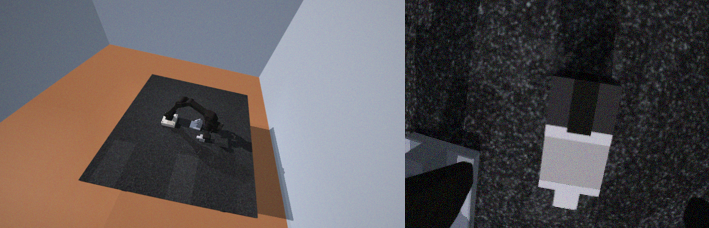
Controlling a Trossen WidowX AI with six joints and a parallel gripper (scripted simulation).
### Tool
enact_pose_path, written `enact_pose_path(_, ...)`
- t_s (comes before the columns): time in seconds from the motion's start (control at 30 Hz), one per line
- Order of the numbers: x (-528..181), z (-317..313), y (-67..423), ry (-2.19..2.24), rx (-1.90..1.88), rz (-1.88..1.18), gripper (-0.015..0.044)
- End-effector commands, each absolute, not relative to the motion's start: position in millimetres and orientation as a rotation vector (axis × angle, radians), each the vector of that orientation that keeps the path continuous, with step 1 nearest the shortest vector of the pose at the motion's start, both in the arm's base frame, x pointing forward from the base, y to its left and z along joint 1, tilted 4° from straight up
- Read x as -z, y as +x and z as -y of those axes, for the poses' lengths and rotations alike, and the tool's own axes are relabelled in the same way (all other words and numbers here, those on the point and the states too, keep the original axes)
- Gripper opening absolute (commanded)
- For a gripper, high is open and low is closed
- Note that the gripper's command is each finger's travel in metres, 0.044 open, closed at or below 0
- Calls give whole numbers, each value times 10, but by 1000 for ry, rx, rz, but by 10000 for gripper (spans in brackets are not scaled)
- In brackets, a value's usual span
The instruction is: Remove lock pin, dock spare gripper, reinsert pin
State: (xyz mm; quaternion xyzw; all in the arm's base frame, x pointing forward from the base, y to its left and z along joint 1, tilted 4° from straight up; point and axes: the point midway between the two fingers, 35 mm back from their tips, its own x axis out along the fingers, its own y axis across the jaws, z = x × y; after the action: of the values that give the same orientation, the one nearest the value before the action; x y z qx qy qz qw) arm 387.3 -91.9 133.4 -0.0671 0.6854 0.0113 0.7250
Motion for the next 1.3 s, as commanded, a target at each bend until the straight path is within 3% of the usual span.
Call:
enact_pose_path(0.0, -1124, 938, 3865, -144, -19, -1521, 440)
enact_pose_path(1.27, -362, 980, 3882, -145, -19, -1522, 440)
